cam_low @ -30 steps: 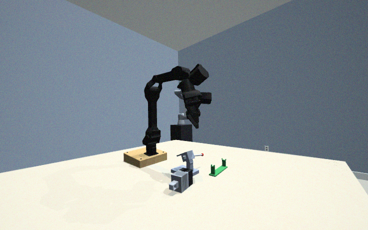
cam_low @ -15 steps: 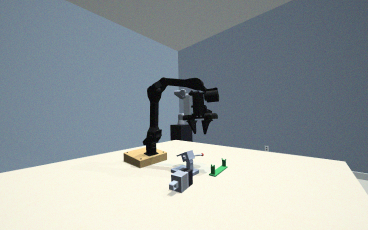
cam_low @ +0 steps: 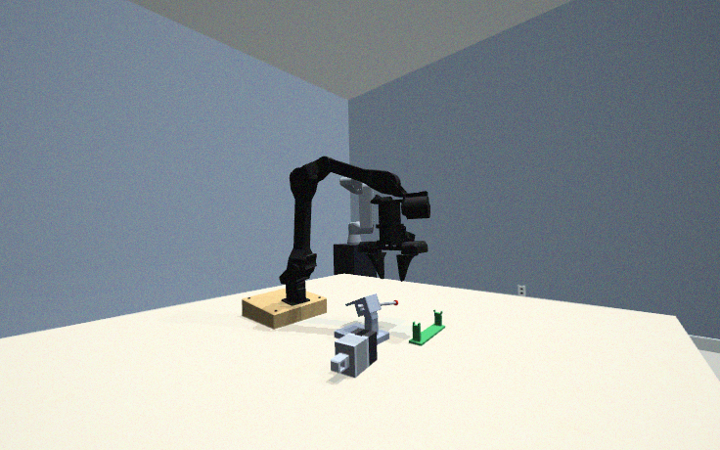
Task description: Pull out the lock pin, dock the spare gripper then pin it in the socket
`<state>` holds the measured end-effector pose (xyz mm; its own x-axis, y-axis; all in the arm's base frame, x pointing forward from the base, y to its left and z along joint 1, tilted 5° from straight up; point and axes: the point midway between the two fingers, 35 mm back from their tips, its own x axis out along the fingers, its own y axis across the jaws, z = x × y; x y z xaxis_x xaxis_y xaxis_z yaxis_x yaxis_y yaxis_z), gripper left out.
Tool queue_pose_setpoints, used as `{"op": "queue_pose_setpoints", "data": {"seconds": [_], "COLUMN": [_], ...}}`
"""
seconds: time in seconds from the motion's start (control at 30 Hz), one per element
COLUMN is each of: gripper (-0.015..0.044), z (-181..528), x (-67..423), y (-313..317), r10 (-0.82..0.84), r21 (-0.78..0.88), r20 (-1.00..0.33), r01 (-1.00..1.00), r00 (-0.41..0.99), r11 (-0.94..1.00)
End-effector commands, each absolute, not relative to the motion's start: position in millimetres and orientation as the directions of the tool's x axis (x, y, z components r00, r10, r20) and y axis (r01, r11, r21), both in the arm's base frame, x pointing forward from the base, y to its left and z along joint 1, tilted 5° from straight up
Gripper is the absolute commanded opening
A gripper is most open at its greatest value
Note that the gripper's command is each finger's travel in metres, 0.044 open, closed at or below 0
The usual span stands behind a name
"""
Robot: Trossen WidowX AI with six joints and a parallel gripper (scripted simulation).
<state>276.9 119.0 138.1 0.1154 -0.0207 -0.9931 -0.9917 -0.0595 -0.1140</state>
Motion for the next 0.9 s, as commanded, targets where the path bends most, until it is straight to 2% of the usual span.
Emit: {"op": "queue_pose_setpoints", "data": {"seconds": [0.0, 0.87], "gripper": [0.0300, 0.0300], "z": [112.2, 74.1], "x": [278.0, 283.5], "y": [114.2, 112.7], "r10": [-0.022, -0.023], "r21": [-0.098, -0.098], "r20": [-0.995, -0.995], "r01": [-0.993, -0.993], "r00": [0.099, 0.099], "r11": [-0.059, -0.059]}}
